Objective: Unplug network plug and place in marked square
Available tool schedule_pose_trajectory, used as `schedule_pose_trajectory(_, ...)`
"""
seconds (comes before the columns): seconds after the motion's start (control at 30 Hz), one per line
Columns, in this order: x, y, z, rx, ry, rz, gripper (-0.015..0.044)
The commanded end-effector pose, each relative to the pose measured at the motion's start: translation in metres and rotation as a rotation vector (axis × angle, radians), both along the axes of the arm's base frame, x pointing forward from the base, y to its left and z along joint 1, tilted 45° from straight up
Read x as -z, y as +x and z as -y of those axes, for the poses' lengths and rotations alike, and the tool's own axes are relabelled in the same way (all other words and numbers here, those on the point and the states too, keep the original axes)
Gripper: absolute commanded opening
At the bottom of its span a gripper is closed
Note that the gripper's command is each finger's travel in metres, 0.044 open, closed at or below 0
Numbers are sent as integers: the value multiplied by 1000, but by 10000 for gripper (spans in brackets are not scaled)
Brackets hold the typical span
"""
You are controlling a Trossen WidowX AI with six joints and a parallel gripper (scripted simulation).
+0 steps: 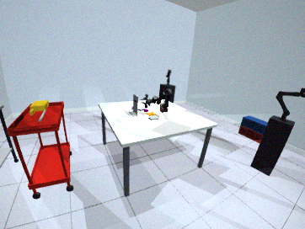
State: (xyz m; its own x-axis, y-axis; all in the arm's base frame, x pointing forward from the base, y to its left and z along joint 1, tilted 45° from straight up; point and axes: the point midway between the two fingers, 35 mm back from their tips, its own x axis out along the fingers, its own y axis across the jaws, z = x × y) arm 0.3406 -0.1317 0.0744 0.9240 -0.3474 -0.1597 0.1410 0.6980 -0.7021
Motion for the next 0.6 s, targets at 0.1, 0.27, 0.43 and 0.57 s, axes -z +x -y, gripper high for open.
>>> schedule_pose_trajectory(0.1, 0, 12, 3, 5, -4, -1, 156)
schedule_pose_trajectory(0.27, 0, 20, 5, 5, -4, -1, 156)
schedule_pose_trajectory(0.43, -1, 27, 6, 5, -4, -1, 156)
schedule_pose_trajectory(0.57, -1, 33, 7, 5, -4, 0, 156)
